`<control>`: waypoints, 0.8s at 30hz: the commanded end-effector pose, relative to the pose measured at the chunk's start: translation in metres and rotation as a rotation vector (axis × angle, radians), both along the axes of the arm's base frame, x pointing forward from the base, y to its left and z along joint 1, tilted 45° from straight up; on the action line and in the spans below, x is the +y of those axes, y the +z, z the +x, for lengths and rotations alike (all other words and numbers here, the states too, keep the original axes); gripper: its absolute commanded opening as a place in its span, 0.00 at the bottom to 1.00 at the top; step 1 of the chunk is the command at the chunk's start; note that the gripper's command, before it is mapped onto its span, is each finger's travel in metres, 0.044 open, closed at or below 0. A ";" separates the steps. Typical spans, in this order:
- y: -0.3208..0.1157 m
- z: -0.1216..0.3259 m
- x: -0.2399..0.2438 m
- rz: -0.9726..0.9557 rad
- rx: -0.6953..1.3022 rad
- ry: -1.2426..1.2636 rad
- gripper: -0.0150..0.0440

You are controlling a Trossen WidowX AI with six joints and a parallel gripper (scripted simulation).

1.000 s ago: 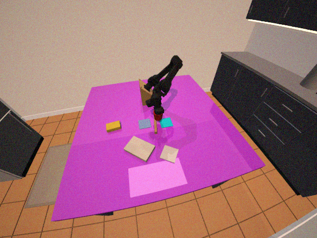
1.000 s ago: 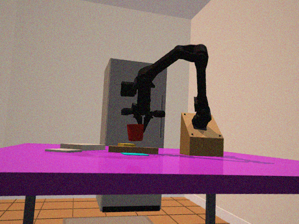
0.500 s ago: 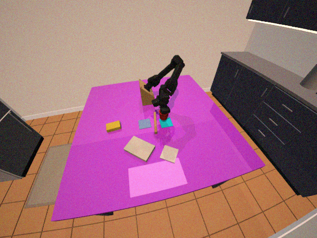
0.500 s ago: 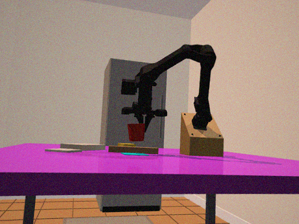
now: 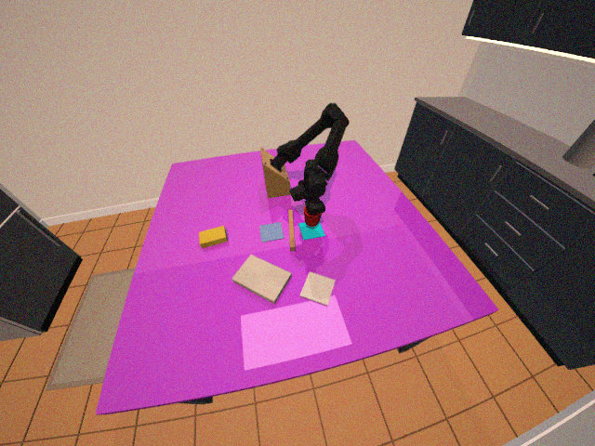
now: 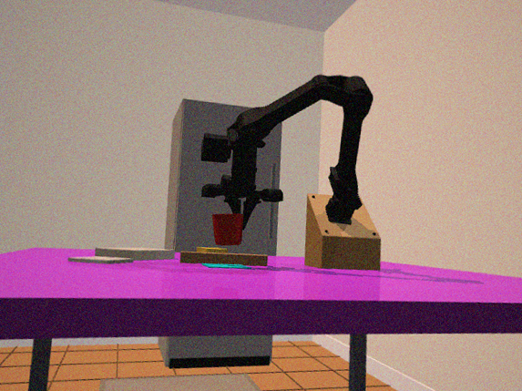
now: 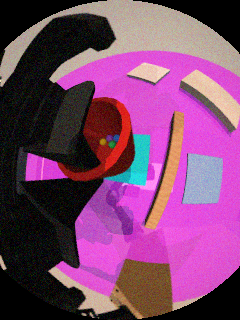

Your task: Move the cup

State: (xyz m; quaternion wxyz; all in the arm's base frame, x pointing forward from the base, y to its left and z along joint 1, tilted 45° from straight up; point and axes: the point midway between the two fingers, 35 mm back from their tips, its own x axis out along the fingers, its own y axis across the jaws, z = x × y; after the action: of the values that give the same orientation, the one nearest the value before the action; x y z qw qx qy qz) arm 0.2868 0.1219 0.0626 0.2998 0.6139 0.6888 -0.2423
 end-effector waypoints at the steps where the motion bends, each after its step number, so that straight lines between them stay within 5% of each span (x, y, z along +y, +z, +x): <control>1: -0.005 -0.001 0.004 0.003 0.007 -0.003 0.25; 24: -0.028 -0.004 0.028 0.005 0.007 -0.003 0.25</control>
State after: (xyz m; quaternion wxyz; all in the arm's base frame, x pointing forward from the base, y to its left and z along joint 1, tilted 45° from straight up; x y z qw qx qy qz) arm 0.2849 0.1466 0.0389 0.2995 0.6142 0.6889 -0.2417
